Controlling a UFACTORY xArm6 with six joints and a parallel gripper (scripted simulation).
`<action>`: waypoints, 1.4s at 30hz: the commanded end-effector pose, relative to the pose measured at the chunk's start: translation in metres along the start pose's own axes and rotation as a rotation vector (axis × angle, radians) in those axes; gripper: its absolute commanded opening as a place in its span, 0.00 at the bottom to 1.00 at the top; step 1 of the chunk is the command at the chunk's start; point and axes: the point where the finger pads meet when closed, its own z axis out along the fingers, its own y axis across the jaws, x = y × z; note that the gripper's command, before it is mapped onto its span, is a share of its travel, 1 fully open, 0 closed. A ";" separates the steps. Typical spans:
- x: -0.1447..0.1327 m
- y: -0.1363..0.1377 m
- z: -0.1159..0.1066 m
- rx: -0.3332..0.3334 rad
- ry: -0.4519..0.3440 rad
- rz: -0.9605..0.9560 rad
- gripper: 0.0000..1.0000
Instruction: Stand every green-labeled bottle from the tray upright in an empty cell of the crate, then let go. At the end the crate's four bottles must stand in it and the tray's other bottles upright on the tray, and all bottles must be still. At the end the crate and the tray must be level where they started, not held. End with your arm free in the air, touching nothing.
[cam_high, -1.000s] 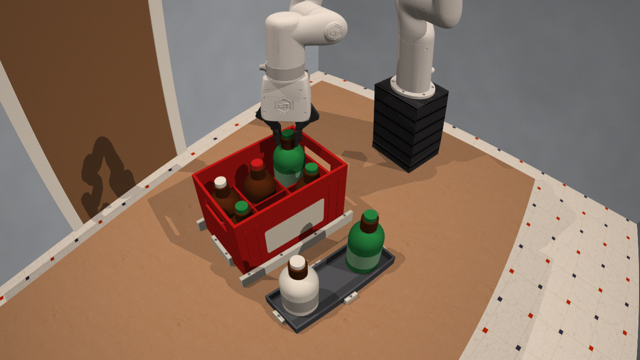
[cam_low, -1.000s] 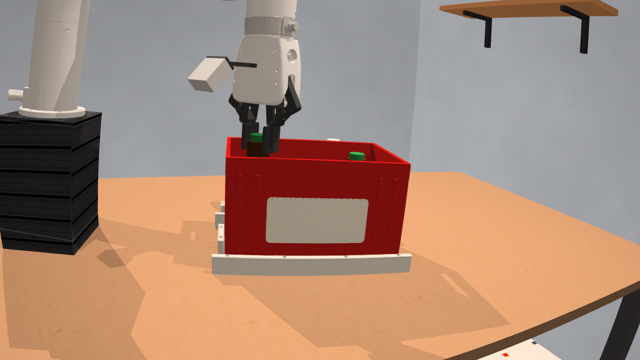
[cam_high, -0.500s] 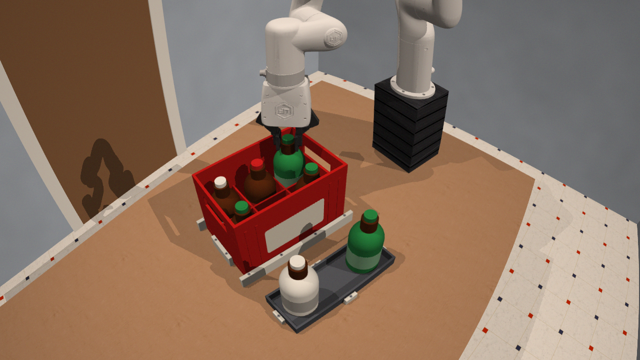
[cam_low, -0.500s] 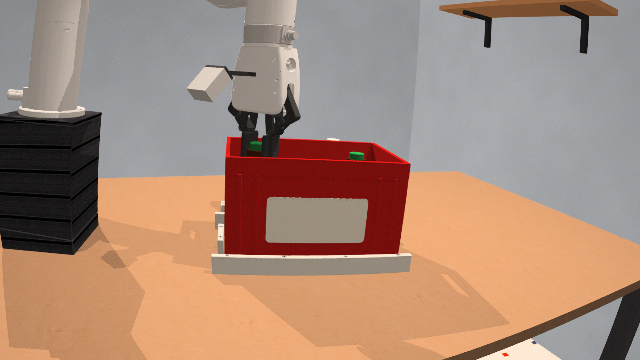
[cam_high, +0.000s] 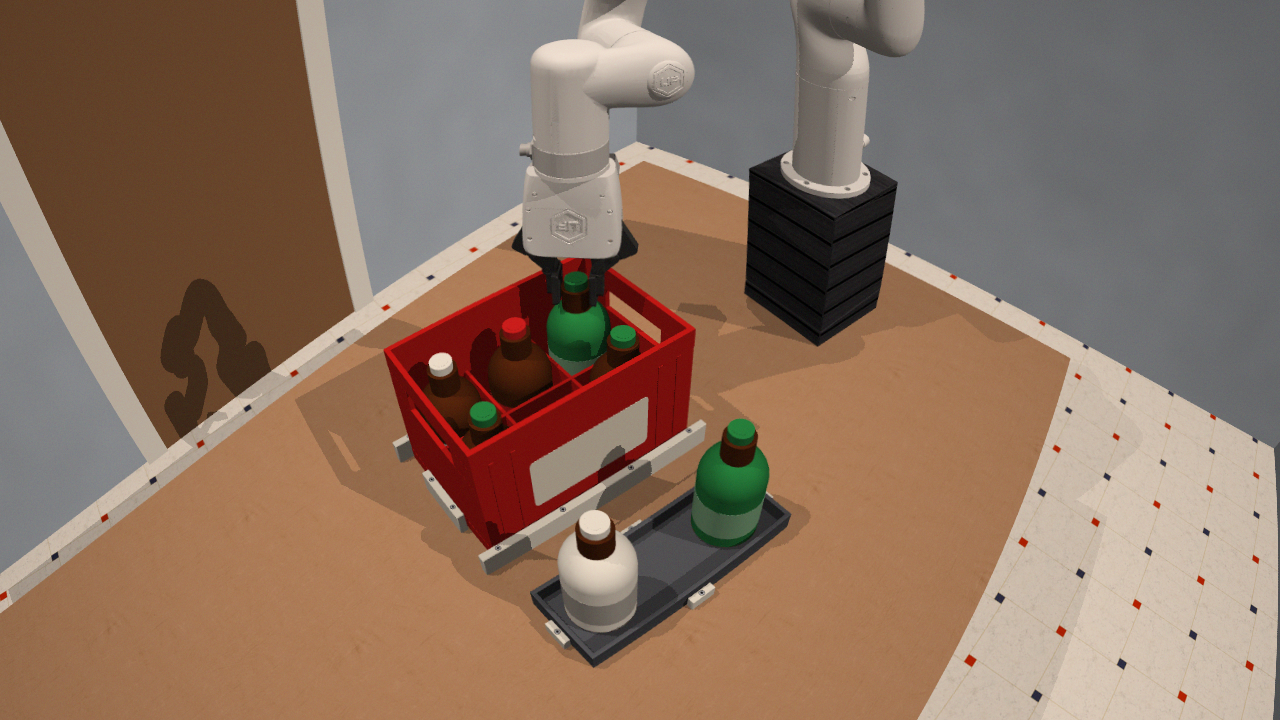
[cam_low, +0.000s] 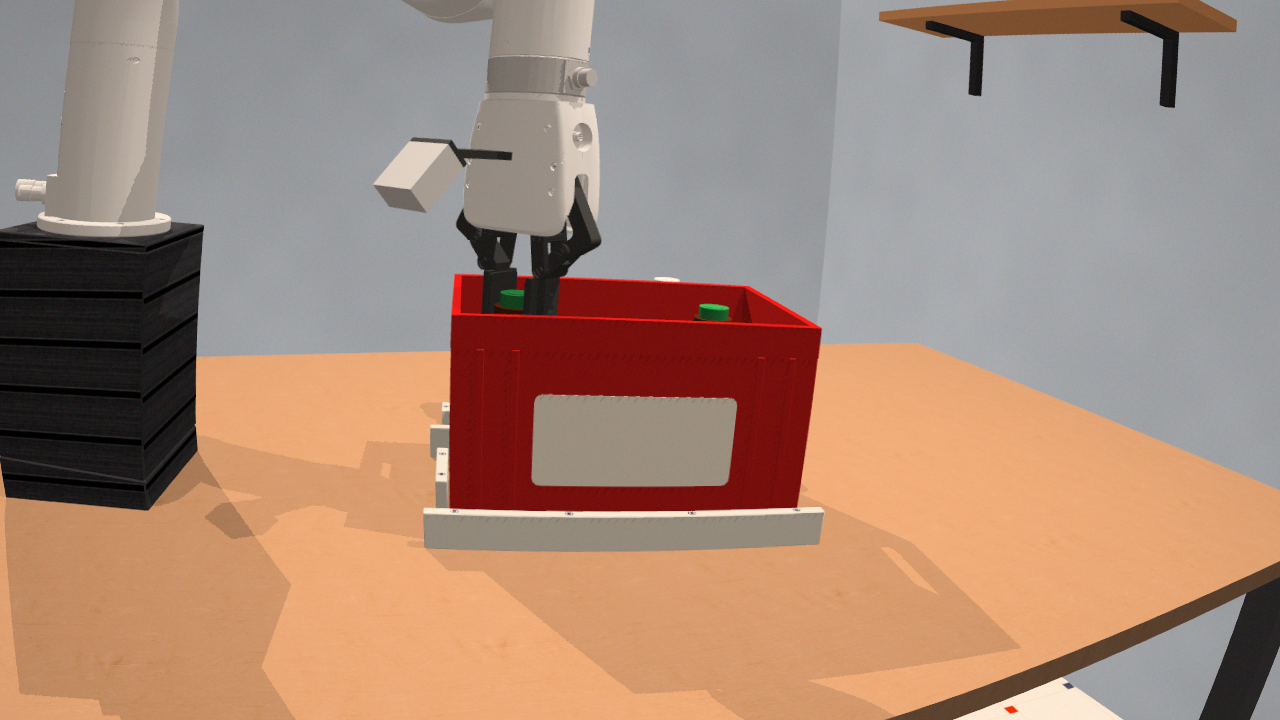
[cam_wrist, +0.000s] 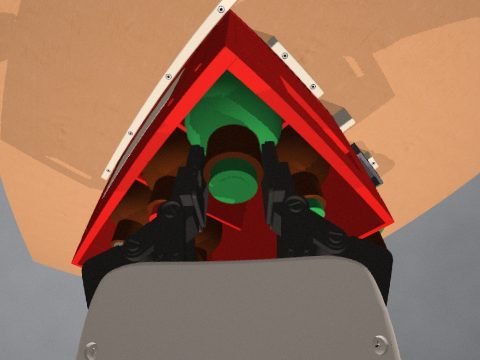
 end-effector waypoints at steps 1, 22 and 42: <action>-0.001 -0.001 -0.001 0.003 -0.002 0.000 0.00; -0.001 -0.001 0.000 0.003 -0.002 0.000 0.00; -0.001 -0.001 0.005 0.003 -0.002 0.000 0.00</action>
